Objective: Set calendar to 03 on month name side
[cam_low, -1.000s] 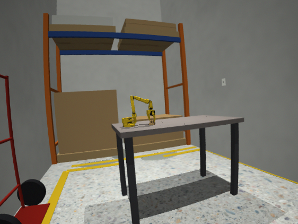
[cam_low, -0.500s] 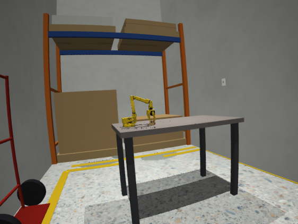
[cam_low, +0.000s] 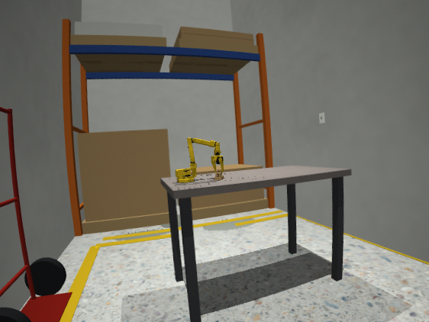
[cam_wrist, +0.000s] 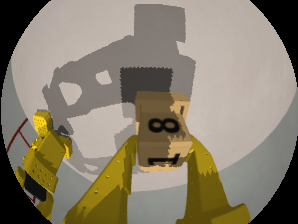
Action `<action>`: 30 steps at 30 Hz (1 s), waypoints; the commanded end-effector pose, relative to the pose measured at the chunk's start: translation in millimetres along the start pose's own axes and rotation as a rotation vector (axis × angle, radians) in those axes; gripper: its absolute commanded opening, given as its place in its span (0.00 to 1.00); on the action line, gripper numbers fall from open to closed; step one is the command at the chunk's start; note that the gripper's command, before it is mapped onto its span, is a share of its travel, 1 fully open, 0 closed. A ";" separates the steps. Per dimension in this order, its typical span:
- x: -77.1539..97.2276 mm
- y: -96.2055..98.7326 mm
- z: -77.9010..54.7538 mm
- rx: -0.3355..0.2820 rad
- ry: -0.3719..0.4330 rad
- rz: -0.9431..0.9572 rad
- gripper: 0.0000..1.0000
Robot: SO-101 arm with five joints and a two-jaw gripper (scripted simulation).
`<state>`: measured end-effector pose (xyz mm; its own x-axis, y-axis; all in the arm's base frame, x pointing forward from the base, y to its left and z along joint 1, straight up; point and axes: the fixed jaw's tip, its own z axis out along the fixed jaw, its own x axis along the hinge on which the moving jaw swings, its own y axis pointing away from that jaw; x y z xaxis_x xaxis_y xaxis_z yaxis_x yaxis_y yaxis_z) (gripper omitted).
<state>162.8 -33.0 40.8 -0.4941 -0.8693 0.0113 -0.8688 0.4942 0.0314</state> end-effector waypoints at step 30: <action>0.0 -1.8 -40.5 0.054 -0.018 -0.002 0.00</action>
<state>160.9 -32.6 71.5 -0.4941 -0.8693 0.0126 -0.8686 0.4942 0.0353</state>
